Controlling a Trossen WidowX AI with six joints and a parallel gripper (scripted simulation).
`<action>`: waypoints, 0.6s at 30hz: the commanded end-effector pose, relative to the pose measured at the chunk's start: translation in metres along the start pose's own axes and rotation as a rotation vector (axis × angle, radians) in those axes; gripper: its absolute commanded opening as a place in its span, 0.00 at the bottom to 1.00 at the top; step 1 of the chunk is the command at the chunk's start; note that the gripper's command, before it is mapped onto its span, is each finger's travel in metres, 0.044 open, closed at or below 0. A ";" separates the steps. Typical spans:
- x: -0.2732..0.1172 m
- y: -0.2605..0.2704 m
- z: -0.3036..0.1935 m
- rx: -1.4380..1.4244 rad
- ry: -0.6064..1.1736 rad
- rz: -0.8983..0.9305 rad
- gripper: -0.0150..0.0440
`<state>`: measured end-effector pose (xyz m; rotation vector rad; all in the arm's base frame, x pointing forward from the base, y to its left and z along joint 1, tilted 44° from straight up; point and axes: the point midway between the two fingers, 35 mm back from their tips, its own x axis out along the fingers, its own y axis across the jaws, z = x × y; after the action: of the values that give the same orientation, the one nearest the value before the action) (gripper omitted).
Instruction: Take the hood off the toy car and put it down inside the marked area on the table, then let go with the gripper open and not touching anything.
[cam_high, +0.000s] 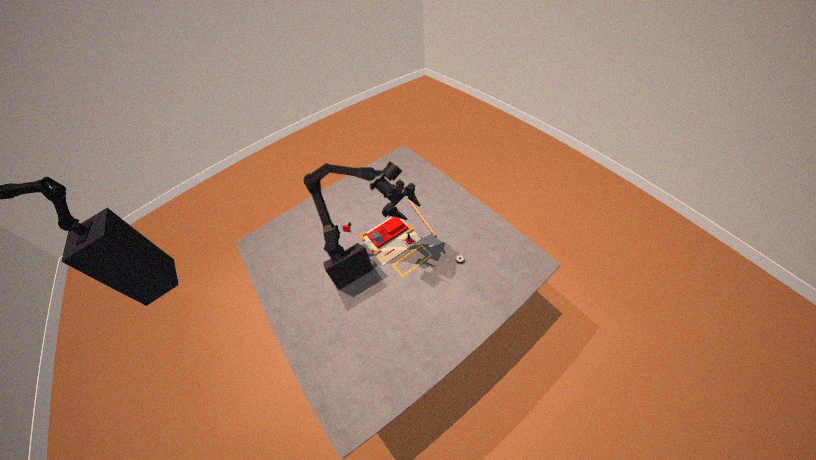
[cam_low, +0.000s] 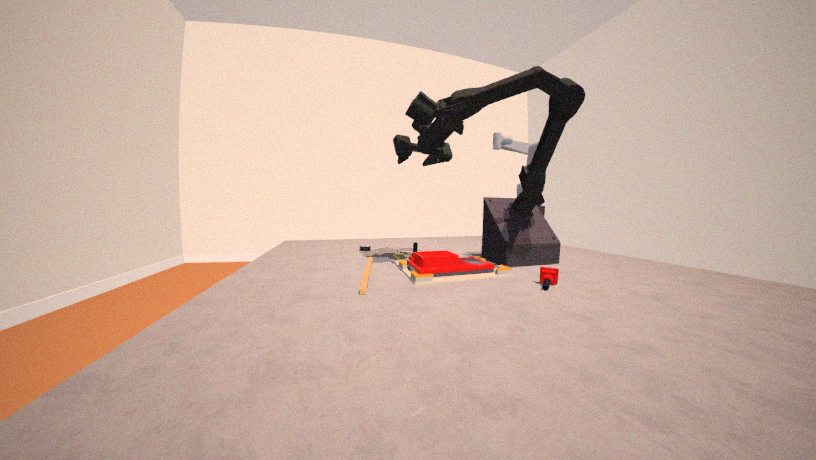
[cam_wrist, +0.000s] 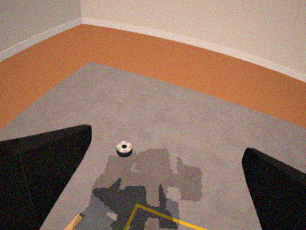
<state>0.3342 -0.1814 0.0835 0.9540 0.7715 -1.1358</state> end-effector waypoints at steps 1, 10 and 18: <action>0.002 0.015 -0.045 -0.243 0.192 0.059 1.00; -0.028 0.038 -0.151 -0.779 0.630 0.350 1.00; -0.075 0.043 -0.224 -1.120 0.948 0.742 1.00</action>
<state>0.3538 0.0315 0.0650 0.6435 1.4050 0.3072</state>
